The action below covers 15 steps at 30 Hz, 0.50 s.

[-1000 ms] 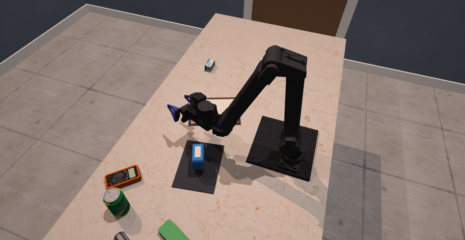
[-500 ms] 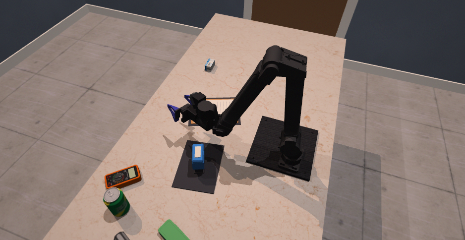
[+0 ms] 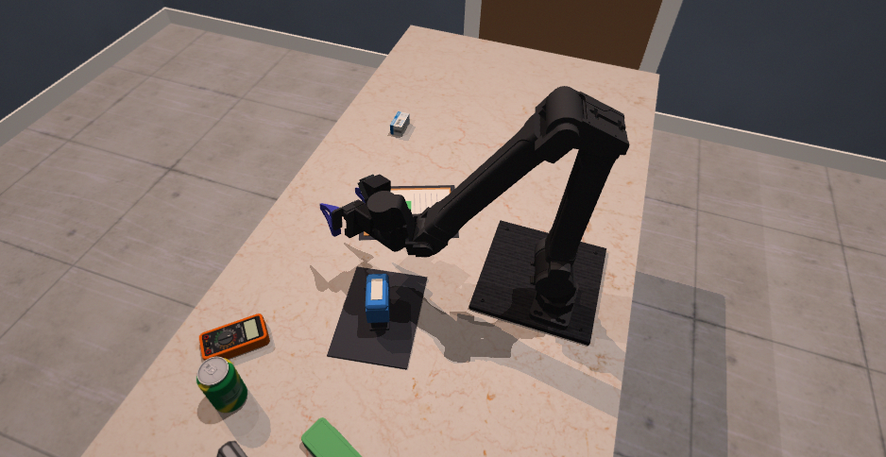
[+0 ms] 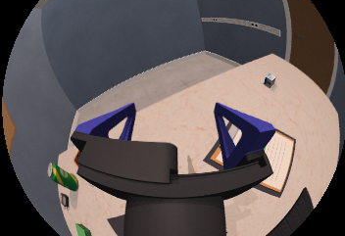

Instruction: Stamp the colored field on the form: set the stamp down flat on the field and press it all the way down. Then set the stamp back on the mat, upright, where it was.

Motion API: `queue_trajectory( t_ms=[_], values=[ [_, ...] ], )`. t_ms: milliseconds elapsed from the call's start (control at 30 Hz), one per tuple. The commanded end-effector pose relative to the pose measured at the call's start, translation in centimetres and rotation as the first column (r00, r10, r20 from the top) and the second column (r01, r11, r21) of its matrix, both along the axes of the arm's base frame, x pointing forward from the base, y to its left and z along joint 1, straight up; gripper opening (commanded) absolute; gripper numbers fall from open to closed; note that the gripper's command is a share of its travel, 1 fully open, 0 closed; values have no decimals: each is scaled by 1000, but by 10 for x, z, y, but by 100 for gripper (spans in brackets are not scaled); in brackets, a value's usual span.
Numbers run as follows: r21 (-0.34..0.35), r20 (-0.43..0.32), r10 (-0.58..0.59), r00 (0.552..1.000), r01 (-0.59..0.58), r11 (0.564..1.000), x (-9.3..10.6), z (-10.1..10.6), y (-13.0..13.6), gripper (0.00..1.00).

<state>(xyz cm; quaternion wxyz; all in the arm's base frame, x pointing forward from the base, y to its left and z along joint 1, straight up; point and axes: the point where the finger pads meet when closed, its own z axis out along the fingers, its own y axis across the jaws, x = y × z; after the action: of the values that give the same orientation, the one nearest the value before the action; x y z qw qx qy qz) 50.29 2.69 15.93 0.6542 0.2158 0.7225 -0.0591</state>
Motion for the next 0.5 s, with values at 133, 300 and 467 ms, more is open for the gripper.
queue_trajectory(
  t_ms=[133,300,467],
  values=[
    [139,-71,-33,997,42,989,0,22,21,100],
    [199,-155,-53,986,84,976,-11,25,32,100],
    [222,-187,-54,981,96,970,-14,25,37,100]
  ],
)
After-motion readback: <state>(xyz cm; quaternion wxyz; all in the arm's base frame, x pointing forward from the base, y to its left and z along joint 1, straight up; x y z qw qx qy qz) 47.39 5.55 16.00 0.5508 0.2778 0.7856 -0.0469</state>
